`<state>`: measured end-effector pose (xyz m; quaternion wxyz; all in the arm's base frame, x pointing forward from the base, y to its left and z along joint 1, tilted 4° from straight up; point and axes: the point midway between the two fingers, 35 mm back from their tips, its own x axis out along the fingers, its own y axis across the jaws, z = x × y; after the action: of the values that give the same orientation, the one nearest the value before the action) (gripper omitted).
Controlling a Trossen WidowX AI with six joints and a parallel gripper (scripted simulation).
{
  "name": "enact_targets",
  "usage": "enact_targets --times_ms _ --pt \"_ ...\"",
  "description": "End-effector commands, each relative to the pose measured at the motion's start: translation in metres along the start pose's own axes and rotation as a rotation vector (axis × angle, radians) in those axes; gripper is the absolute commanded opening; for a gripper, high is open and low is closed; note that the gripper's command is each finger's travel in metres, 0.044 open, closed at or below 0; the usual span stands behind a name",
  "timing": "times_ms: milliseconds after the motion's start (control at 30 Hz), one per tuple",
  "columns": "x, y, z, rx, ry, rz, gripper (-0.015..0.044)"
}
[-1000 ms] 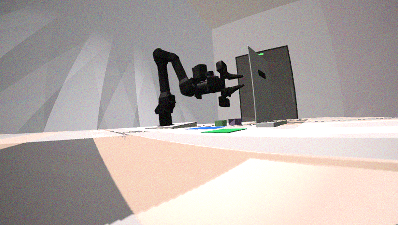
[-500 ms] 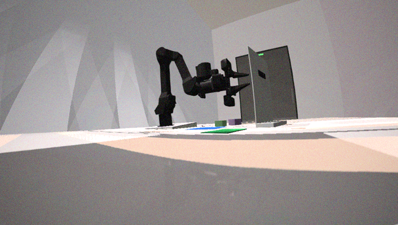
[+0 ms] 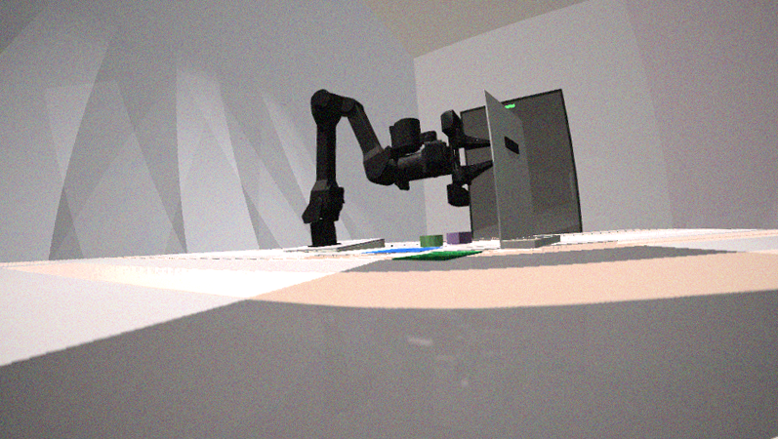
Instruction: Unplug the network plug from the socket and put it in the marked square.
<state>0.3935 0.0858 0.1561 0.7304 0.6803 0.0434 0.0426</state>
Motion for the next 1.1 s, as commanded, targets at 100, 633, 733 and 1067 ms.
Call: enact_targets --times_ms 100,633,733,1067 --pt "0.0061 0.0004 0.0021 0.000 0.001 0.002 0.0123" --pt "0.0061 0.0004 0.0021 0.000 0.001 0.002 0.0016" --pt "0.0061 0.0004 0.0021 0.000 0.001 0.002 0.0000" --pt "0.0023 0.0002 0.0012 0.000 0.001 0.002 0.0000"
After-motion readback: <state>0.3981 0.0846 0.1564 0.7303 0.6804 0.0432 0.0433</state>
